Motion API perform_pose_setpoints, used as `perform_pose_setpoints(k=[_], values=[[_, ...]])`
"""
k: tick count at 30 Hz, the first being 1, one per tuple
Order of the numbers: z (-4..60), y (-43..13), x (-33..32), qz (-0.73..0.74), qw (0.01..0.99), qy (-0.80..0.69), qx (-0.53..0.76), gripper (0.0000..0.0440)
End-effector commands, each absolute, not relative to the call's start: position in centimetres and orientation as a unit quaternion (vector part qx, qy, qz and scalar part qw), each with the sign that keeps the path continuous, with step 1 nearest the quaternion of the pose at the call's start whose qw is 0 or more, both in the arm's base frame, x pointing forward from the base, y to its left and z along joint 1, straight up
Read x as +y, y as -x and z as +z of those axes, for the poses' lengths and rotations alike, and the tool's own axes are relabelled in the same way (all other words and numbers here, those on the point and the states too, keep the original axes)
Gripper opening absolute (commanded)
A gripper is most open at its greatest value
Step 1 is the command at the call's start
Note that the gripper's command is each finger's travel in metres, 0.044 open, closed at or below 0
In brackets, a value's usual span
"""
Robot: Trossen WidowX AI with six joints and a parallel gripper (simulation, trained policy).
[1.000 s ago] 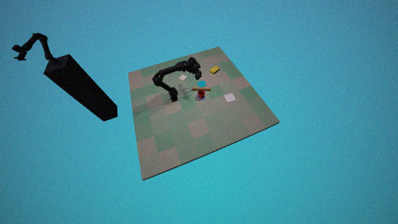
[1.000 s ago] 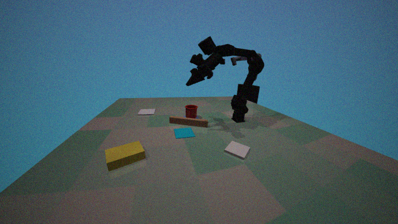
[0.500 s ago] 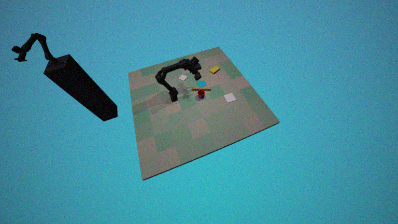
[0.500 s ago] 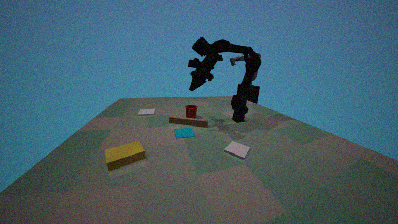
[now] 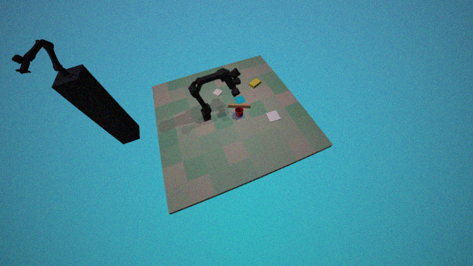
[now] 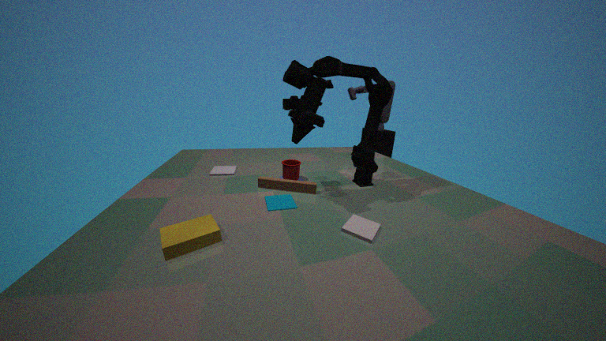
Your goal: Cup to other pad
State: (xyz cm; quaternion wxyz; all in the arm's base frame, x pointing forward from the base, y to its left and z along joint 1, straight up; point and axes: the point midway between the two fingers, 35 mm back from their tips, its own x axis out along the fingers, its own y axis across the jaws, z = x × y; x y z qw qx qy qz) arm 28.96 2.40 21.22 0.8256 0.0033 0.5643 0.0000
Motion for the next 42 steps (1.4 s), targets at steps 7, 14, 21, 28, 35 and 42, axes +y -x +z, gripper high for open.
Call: perform_pose_setpoints(k=[7,14,21,28,35,42], values=[[20.2,-28.7,1.0,0.002,0.789,0.028,0.614,0.0107],[18.9,-28.5,-0.1,0.005,0.760,0.047,0.648,0.0111],[17.4,-28.2,-1.4,0.009,0.736,0.062,0.675,0.0121],[15.9,-27.9,-2.5,0.014,0.718,0.073,0.692,0.0138],[14.1,-27.6,-3.6,0.022,0.703,0.084,0.706,0.0156],[12.2,-27.3,-4.5,0.034,0.691,0.094,0.716,0.0168]])
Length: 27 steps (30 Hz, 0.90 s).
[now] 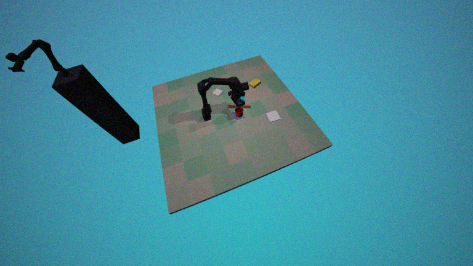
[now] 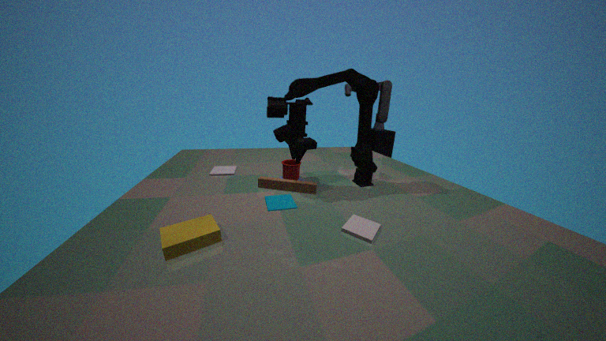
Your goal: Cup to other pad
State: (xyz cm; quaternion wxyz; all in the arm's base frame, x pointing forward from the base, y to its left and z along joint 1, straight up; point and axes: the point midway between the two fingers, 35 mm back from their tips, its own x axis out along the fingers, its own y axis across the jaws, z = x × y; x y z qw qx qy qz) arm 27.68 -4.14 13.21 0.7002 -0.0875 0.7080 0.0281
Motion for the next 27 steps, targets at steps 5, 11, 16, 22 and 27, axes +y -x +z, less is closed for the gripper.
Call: perform_pose_setpoints(k=[5,11,16,22,27], values=[[10.7,-27.1,-5.1,0.045,0.683,0.103,0.721,0.0172],[8.7,-26.9,-5.6,0.064,0.674,0.116,0.727,0.0174],[6.9,-26.7,-5.8,0.086,0.668,0.130,0.728,0.0177],[5.3,-26.5,-6.0,0.120,0.660,0.157,0.725,0.0076],[4.9,-26.4,-6.3,0.146,0.653,0.180,0.721,0.0000]])
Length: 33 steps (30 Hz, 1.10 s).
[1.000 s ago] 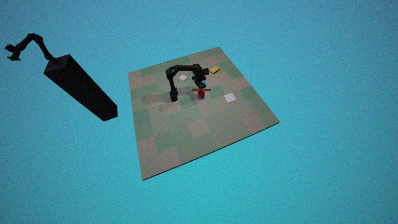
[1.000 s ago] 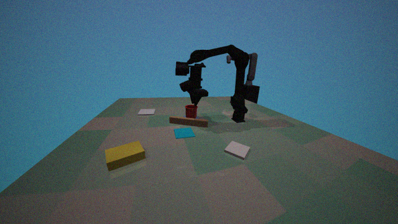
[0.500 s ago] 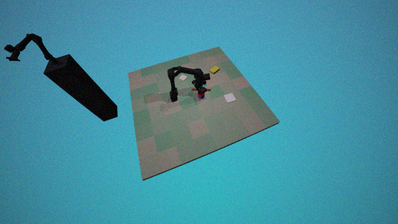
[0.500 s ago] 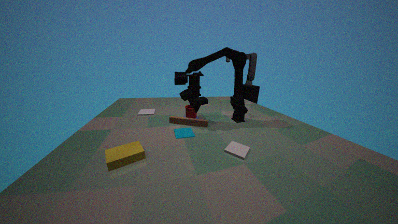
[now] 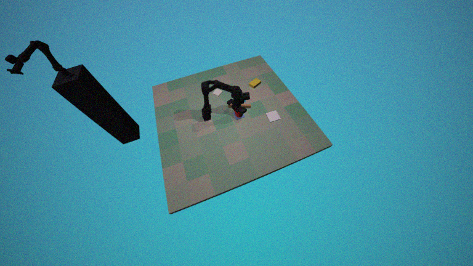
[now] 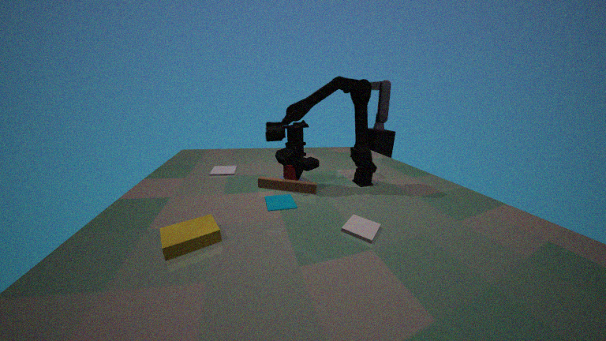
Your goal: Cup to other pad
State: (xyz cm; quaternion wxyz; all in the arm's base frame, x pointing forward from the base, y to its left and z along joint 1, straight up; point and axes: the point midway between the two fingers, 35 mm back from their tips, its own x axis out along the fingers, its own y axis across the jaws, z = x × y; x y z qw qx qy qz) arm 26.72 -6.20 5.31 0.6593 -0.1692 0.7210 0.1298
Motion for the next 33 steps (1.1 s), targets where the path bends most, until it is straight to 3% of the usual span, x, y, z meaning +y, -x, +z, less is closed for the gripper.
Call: perform_pose_setpoints(k=[1,33], values=[[5.0,-26.5,-6.3,0.150,0.653,0.184,0.719,0.0000],[11.7,-30.8,-3.2,0.212,0.677,0.270,0.651,0.0000]])
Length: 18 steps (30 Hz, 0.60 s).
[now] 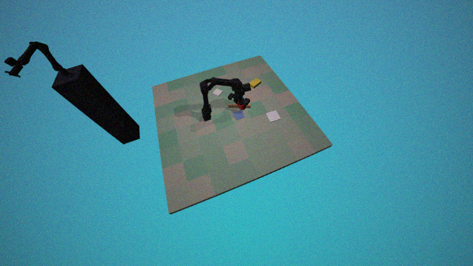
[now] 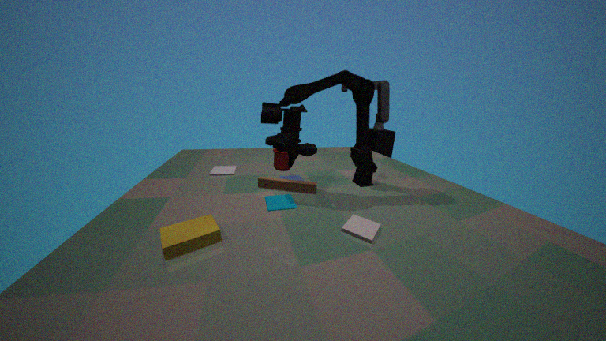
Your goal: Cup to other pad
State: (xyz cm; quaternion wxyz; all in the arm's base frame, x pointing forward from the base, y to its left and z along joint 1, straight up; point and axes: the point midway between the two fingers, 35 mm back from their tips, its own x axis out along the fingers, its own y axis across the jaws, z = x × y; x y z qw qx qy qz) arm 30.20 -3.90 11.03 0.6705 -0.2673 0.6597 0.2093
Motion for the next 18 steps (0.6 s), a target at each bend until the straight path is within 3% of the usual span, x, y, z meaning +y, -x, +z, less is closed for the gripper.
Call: perform_pose_setpoints(k=[1,18], values=[[11.8,-30.9,-2.9,0.213,0.678,0.272,0.648,0.0000],[12.5,-33.5,2.9,0.237,0.696,0.303,0.606,0.0000]])
